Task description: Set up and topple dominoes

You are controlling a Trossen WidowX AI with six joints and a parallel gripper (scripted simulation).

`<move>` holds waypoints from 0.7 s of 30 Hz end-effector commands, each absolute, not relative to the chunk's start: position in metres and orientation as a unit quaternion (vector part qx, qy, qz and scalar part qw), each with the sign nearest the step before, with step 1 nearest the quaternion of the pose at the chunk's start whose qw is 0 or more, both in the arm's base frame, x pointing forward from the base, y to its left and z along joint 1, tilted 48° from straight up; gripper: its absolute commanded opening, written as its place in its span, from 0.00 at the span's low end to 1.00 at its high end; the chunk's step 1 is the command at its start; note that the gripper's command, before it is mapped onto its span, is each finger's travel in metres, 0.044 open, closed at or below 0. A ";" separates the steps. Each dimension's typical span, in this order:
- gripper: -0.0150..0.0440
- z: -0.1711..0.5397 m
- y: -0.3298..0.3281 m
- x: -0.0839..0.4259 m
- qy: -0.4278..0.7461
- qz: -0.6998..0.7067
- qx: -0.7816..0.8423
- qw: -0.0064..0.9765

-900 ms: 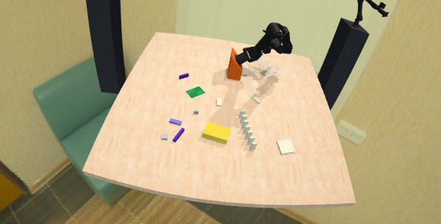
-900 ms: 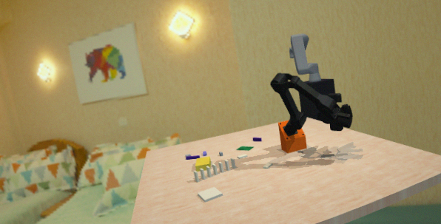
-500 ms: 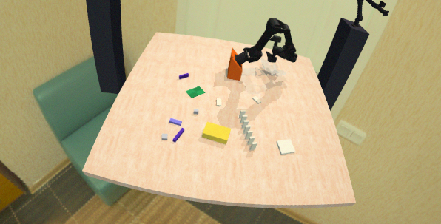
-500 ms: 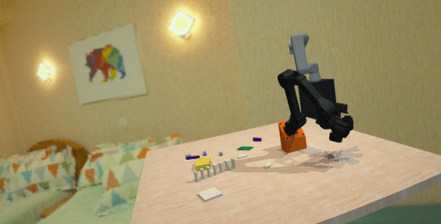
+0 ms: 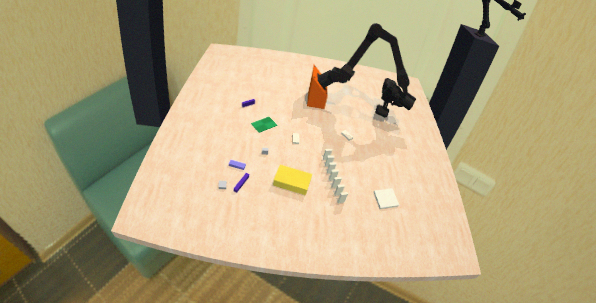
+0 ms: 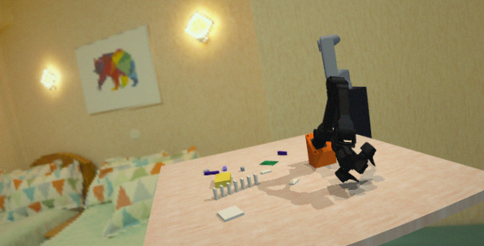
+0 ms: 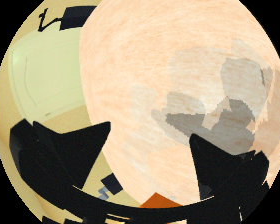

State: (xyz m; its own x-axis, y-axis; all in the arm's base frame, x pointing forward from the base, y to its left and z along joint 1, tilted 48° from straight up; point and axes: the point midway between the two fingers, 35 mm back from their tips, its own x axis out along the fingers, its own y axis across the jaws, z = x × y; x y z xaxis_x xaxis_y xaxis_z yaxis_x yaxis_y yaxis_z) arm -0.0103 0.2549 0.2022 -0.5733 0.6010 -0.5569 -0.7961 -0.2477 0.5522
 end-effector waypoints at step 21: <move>1.00 0.086 0.127 0.292 0.571 0.441 0.058 0.690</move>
State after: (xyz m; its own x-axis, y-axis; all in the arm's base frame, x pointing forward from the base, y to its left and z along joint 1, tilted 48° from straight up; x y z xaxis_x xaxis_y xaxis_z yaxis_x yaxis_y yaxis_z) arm 0.2668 0.1666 0.1129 -0.0633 0.6862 -0.7247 -0.6342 0.5330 0.5601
